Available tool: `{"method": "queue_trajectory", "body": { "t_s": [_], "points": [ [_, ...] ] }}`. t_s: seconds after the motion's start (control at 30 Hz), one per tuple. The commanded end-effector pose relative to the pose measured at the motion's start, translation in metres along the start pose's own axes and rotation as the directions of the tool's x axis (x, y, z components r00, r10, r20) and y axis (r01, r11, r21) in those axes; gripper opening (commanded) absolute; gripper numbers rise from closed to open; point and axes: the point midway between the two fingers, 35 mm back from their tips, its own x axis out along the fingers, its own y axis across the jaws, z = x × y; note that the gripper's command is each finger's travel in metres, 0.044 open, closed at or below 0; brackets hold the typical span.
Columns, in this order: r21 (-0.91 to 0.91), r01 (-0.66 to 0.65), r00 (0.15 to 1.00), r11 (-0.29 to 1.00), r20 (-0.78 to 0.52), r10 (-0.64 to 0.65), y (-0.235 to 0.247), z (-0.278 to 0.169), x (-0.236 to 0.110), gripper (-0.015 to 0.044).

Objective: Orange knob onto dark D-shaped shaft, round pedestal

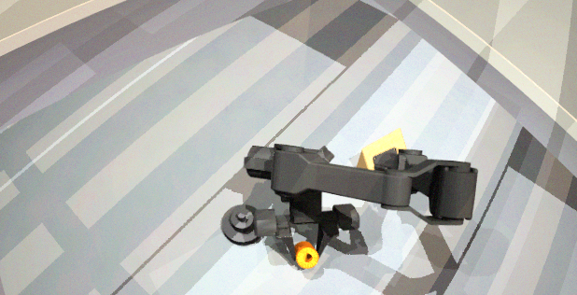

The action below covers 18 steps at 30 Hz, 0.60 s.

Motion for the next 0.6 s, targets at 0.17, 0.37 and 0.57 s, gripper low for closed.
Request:
{"method": "queue_trajectory", "body": {
  "t_s": [0.17,0.37,0.57],
  "points": [
    [0.019,0.001,0.990,1.000,-0.139,0.001,0.0000,0.0087,-0.0032,0.0179],
    [0.012,-0.002,0.989,1.000,-0.148,0.004,0.0003,0.0104,-0.0045,0.0179],
    [0.004,-0.005,0.989,1.000,-0.145,0.005,0.0003,0.0127,-0.0063,0.0179]
  ]
}}
